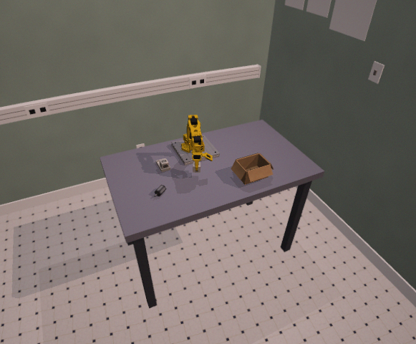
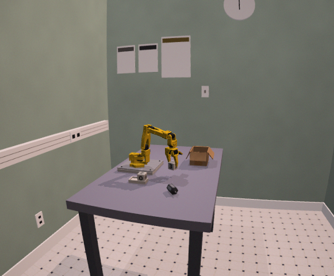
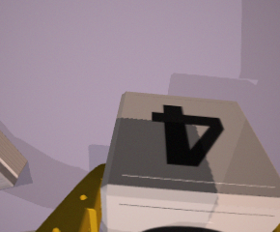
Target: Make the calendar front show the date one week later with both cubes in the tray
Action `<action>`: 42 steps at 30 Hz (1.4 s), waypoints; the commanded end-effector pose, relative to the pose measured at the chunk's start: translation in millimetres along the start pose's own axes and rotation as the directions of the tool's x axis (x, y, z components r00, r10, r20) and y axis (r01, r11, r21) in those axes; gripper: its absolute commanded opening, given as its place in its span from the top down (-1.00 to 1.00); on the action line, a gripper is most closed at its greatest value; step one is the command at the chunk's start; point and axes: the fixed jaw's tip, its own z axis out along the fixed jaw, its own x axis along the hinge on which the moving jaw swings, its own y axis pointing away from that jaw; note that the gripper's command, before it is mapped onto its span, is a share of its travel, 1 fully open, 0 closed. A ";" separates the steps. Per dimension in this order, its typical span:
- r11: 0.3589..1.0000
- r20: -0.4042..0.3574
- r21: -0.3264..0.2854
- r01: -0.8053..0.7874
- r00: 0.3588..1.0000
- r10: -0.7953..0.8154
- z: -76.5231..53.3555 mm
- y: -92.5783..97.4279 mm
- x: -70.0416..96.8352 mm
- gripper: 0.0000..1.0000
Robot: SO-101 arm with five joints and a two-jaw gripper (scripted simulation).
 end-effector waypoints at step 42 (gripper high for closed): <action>1.000 -0.002 -0.024 0.012 1.000 -0.012 16.6 3.8 -1.2 1.00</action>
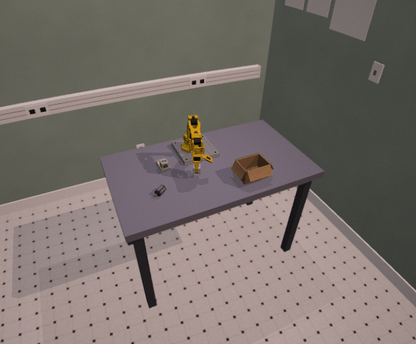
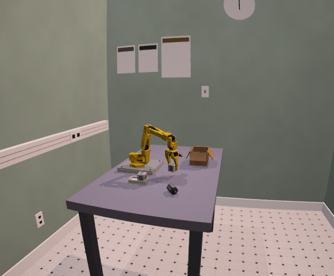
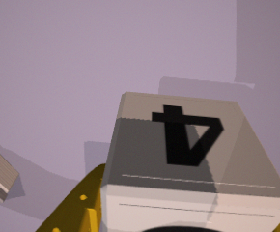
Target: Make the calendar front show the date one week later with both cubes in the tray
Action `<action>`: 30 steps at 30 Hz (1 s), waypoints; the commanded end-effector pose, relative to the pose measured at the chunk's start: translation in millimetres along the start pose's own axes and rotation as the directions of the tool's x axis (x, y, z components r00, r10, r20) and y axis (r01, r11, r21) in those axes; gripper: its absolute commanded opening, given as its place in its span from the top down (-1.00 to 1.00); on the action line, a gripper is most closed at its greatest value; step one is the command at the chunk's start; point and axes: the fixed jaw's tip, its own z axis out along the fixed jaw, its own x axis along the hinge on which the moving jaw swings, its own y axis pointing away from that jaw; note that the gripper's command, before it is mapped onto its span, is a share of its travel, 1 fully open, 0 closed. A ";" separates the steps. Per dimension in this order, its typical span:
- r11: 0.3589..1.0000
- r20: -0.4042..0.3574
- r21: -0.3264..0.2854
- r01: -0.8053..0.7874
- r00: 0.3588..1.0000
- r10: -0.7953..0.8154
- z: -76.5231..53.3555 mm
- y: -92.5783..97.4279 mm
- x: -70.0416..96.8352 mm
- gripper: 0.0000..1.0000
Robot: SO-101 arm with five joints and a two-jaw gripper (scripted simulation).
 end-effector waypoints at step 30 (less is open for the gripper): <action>1.000 -0.003 -0.026 0.012 1.000 -0.012 16.8 4.5 -1.1 1.00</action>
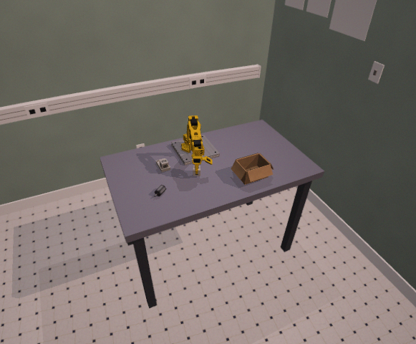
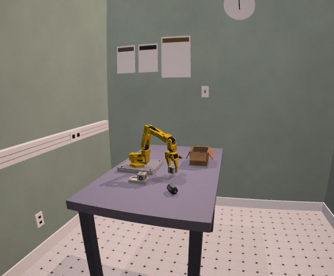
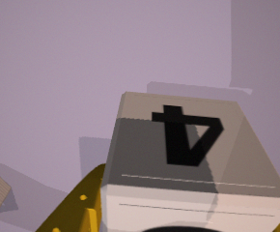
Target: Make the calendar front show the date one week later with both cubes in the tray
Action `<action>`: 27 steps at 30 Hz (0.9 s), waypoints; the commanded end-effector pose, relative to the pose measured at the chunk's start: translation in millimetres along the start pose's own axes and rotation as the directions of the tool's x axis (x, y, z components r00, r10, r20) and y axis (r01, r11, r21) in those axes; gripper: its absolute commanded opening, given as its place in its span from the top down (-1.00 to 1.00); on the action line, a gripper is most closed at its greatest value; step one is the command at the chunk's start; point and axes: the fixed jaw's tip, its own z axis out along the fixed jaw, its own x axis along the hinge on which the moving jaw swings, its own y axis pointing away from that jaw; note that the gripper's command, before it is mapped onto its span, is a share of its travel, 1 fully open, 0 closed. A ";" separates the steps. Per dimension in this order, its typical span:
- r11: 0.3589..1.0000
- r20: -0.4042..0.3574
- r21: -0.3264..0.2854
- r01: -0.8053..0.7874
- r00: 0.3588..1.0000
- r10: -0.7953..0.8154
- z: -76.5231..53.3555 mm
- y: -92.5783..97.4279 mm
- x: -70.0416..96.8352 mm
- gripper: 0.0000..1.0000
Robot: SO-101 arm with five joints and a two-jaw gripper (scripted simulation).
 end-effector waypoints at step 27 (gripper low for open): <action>1.000 -0.002 -0.023 0.011 1.000 -0.011 13.7 4.2 -1.1 1.00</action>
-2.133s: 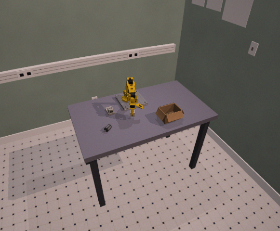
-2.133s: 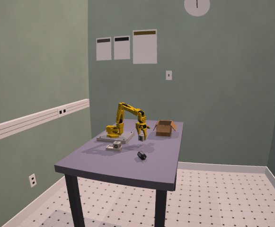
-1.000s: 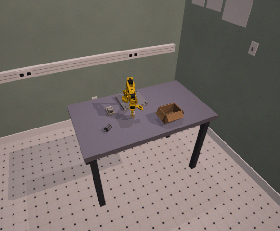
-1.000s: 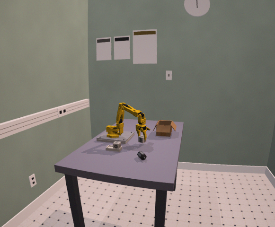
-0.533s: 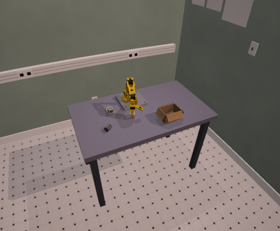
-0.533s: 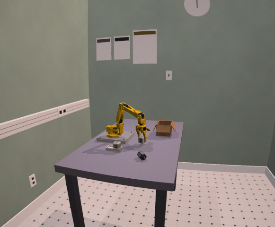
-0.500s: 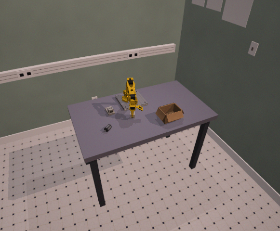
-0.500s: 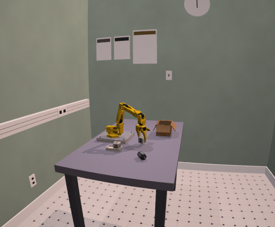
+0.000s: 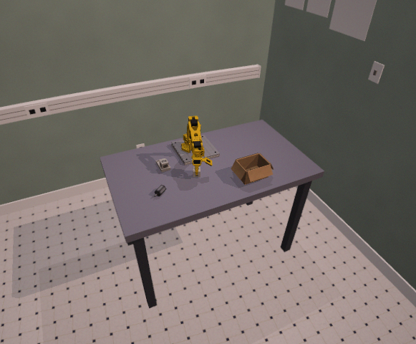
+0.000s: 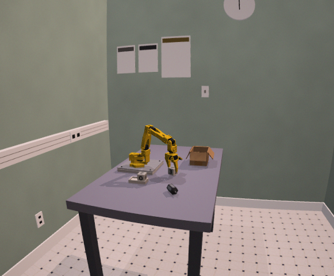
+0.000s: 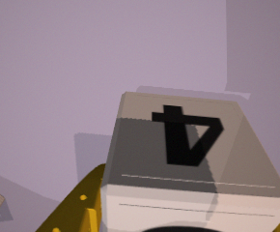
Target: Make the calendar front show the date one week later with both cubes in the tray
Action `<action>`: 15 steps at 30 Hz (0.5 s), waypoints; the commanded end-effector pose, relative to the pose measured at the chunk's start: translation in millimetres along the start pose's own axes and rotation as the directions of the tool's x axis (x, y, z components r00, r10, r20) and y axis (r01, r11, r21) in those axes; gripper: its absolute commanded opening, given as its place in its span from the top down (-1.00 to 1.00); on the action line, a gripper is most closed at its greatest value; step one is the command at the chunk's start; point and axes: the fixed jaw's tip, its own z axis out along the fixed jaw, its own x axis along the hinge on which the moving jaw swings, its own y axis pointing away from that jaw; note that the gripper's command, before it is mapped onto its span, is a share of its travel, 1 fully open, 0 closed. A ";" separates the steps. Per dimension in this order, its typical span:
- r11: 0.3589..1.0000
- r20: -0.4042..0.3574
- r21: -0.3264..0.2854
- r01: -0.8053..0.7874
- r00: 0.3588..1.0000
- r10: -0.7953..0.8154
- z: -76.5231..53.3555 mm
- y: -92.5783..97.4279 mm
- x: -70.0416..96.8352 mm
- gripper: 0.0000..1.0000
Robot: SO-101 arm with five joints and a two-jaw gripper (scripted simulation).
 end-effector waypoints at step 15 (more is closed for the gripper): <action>1.000 -0.002 -0.023 0.011 1.000 -0.011 9.1 4.3 -1.1 0.90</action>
